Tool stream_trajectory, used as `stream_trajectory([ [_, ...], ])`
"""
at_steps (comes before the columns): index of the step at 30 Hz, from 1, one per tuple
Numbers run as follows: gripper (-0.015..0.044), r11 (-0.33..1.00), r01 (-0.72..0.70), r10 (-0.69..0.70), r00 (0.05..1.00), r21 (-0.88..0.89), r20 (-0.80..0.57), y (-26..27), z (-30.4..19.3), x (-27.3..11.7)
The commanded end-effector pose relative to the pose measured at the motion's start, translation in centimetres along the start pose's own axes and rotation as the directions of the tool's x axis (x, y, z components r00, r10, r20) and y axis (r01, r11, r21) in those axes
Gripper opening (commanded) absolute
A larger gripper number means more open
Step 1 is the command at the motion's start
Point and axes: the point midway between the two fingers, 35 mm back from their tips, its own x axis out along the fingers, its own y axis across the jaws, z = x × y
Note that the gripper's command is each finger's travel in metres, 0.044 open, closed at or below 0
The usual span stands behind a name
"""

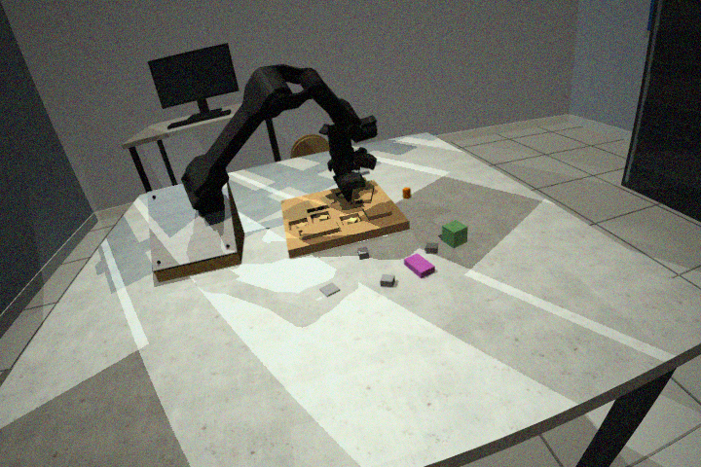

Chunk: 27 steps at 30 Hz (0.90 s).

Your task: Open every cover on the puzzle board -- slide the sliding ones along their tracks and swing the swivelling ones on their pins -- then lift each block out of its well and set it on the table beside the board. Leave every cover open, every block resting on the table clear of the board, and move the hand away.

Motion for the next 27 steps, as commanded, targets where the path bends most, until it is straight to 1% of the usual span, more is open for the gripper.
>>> stream_trajectory([
  [1,0.0000,1.000,0.004,-0.004,1.000,0.001,0.000,-0.6,0.4,0.1],
  [27,0.0000,1.000,0.004,-0.004,1.000,0.001,0.001,-2.0,2.5,-0.3],
])
